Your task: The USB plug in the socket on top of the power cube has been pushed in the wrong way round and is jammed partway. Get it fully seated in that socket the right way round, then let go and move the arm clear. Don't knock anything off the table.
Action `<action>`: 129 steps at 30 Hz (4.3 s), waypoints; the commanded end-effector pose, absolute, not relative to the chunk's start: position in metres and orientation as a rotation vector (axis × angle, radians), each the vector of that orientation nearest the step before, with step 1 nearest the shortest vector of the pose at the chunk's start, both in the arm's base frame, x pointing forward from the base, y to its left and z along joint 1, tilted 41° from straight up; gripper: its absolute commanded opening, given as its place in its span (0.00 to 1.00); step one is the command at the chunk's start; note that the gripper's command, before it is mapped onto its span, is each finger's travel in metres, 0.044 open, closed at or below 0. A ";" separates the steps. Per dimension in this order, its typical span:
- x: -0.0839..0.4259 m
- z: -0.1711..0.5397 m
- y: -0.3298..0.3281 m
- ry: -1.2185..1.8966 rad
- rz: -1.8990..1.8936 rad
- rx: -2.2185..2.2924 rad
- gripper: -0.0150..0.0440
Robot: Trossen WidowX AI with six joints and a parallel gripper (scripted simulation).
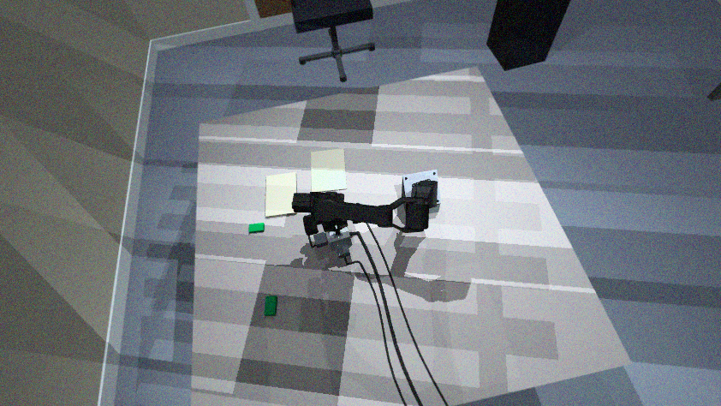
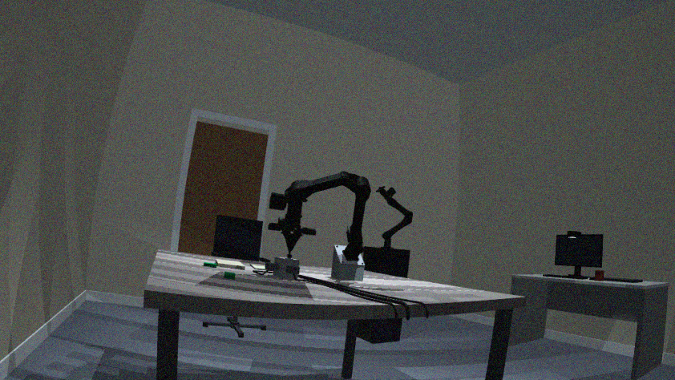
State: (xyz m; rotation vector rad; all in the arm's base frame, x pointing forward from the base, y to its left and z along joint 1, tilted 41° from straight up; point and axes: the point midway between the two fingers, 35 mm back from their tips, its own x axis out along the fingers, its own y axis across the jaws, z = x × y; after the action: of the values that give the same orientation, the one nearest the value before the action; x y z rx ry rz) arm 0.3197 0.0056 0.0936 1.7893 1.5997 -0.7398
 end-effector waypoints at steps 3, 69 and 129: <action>0.320 0.094 0.006 1.600 -0.740 1.789 0.25; 0.316 0.114 -0.012 1.617 -0.545 1.637 0.25; 0.316 0.114 -0.012 1.321 0.658 0.407 0.25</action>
State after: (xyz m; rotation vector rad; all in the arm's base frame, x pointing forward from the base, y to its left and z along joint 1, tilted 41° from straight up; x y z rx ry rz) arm 0.3161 -0.0127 0.1144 0.4529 1.3404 0.6203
